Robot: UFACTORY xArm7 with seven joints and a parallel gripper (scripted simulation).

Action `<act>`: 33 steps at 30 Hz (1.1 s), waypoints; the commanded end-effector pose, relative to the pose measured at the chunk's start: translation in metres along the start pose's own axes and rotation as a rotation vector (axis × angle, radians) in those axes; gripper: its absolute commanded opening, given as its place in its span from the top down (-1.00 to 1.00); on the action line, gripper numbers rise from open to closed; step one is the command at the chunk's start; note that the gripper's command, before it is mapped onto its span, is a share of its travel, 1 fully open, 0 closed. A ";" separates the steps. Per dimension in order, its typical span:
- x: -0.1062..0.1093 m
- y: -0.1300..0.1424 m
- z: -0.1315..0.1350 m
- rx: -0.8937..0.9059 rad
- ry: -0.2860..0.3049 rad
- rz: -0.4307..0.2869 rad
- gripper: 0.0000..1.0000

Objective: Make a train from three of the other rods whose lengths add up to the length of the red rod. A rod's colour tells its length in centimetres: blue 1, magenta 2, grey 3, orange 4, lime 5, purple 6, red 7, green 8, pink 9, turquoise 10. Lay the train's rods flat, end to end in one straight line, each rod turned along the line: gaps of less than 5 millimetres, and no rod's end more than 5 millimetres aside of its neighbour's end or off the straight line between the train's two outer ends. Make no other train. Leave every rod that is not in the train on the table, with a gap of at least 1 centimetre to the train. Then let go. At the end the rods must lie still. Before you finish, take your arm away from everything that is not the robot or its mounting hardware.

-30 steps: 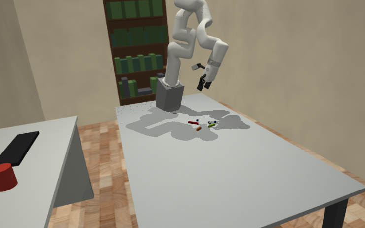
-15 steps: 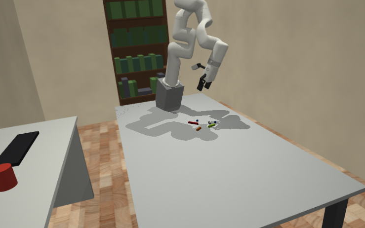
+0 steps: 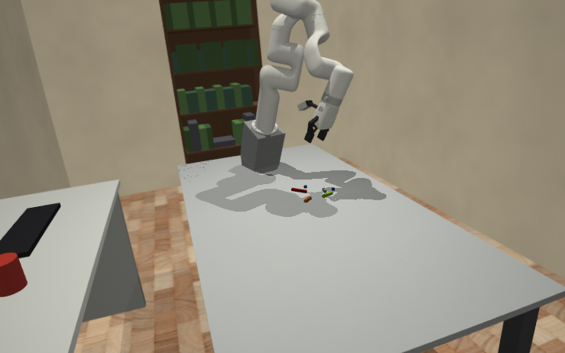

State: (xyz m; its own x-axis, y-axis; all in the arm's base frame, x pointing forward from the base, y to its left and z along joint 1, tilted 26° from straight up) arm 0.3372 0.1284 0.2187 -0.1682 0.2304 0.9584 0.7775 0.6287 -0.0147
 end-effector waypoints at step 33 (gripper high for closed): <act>-0.060 0.028 0.011 -0.676 0.028 -0.021 -1.00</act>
State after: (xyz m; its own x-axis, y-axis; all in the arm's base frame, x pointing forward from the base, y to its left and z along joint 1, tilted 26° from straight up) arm 0.3601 0.1393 0.1609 -0.1775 0.1986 0.9639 0.9834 0.0725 0.1662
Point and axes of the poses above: the point where the finger pads meet when closed, its own x axis back along the fingers, its own z axis across the jaws, y = z × x, the point moved 3 cm from there along x, back along the fingers, and after that the axes turned 4 degrees about x, right-handed, at the moved point
